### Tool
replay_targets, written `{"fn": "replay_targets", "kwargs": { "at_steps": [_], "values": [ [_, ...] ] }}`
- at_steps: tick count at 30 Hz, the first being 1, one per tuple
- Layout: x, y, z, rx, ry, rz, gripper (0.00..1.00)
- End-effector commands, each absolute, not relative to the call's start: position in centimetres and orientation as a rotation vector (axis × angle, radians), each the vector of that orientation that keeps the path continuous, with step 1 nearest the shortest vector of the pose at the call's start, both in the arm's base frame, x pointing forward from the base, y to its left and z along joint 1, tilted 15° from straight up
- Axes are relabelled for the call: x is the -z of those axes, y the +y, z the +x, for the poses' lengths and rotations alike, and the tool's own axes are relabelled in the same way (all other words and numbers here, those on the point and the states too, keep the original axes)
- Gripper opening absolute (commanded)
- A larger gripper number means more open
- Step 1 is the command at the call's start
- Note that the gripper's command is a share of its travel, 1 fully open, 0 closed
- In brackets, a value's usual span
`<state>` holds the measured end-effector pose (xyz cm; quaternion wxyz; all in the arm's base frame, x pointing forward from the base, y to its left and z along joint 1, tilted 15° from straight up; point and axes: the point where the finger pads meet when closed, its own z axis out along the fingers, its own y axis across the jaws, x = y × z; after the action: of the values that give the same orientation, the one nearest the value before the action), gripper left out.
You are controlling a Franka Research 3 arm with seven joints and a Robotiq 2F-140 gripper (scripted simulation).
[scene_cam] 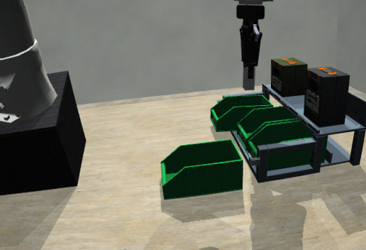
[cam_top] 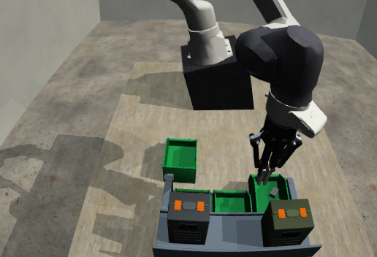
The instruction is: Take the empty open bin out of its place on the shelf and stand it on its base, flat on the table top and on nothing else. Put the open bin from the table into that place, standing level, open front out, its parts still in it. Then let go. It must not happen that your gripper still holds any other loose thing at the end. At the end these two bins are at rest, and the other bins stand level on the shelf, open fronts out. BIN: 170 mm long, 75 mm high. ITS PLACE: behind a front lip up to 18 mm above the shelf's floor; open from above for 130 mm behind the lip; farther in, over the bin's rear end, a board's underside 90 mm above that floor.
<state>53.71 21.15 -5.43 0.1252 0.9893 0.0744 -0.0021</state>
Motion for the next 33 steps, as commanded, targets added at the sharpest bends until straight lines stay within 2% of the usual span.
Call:
{"fn": "replay_targets", "kwargs": {
  "at_steps": [1,33],
  "values": [
    [4.9,21.1,53.4,0.019,0.221,2.879,0.06],
    [3.3,21.5,53.3,0.019,0.221,2.879,0.06]
  ]
}}
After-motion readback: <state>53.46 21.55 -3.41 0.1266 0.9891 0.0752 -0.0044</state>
